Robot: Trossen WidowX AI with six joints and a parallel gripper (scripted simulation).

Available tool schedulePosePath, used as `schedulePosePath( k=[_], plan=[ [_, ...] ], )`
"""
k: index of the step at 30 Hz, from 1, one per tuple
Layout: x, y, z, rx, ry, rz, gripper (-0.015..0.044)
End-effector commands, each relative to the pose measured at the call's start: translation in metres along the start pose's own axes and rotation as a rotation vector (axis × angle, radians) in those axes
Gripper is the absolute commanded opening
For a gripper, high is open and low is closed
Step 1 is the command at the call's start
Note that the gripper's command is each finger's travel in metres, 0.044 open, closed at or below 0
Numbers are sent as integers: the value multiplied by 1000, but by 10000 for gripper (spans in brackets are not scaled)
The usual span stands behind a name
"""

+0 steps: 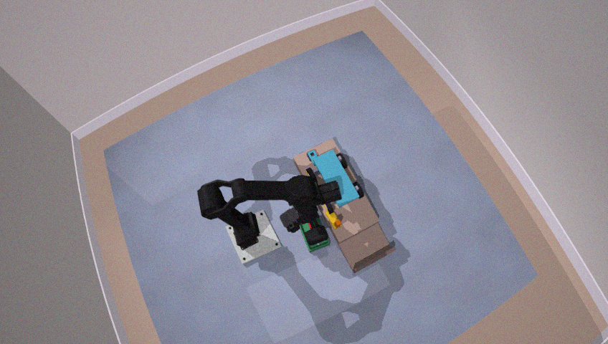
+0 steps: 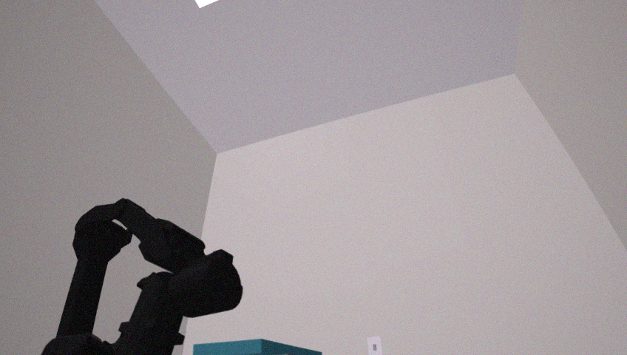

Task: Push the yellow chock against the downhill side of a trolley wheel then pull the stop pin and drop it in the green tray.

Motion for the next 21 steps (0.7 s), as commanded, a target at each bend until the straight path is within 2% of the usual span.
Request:
schedulePosePath(
  k=[1,2,6,21],
  plan=[
    [0,17,3,-7,-8,17,340],
    [-1,19,3,-7,-8,16,340],
    [-1,29,4,-7,-8,16,440],
    [-1,68,11,-7,-8,17,440]
  ],
)
Point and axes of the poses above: the point midway between the two fingers, 35 mm back from their tips, its own y axis back along the fingers, its own z axis across the jaws, x = y × z, the point moved 6 cm from there along y, back along the fingers, and after that the axes turned 3 degrees about y, right-handed, at the moved point
